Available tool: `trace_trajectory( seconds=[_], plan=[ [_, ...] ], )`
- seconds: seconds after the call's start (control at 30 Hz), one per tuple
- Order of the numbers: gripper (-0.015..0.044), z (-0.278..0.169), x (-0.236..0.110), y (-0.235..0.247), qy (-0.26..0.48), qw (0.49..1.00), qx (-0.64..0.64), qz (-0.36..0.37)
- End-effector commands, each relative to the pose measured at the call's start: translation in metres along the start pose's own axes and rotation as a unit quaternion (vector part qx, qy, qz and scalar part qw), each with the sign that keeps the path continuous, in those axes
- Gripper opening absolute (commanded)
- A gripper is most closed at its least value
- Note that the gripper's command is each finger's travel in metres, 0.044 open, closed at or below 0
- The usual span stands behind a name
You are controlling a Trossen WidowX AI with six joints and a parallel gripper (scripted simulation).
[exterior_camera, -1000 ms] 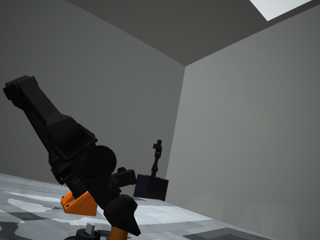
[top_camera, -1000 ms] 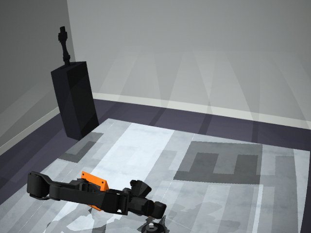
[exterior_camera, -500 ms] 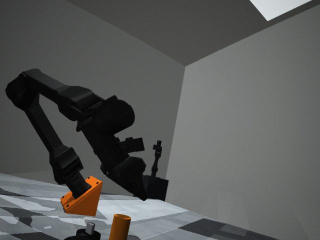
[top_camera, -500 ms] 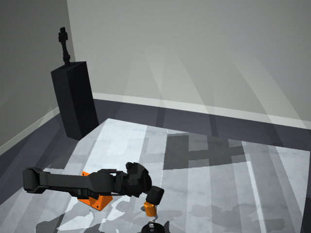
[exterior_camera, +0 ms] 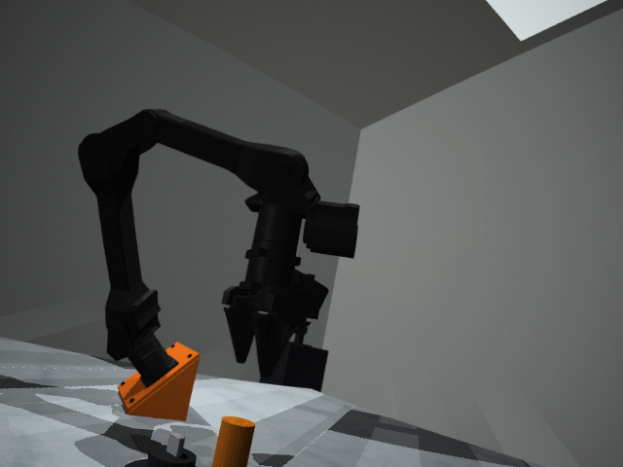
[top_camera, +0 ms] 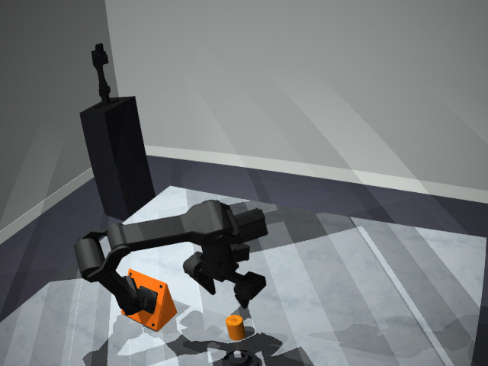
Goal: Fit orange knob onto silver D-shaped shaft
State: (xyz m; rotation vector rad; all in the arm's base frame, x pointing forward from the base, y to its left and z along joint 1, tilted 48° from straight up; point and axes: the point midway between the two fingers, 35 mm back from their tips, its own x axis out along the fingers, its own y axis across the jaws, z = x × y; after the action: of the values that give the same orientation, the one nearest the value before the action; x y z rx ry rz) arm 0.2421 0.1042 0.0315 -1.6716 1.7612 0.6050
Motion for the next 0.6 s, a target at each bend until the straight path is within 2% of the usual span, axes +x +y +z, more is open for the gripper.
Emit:
trace_trajectory(
  seconds=[0.0,0.27,0.4,0.57],
  plan=[
    [0.0440,-0.003,-0.002,-0.004,0.021,1.000,0.005,-0.010],
    [0.0440,-0.003,0.000,-0.004,0.021,1.000,0.012,-0.010],
    [0.0440,-0.004,0.031,-0.005,0.021,1.000,0.012,-0.010],
    [0.0440,-0.005,0.037,-0.005,0.021,1.000,0.012,-0.010]
  ],
)
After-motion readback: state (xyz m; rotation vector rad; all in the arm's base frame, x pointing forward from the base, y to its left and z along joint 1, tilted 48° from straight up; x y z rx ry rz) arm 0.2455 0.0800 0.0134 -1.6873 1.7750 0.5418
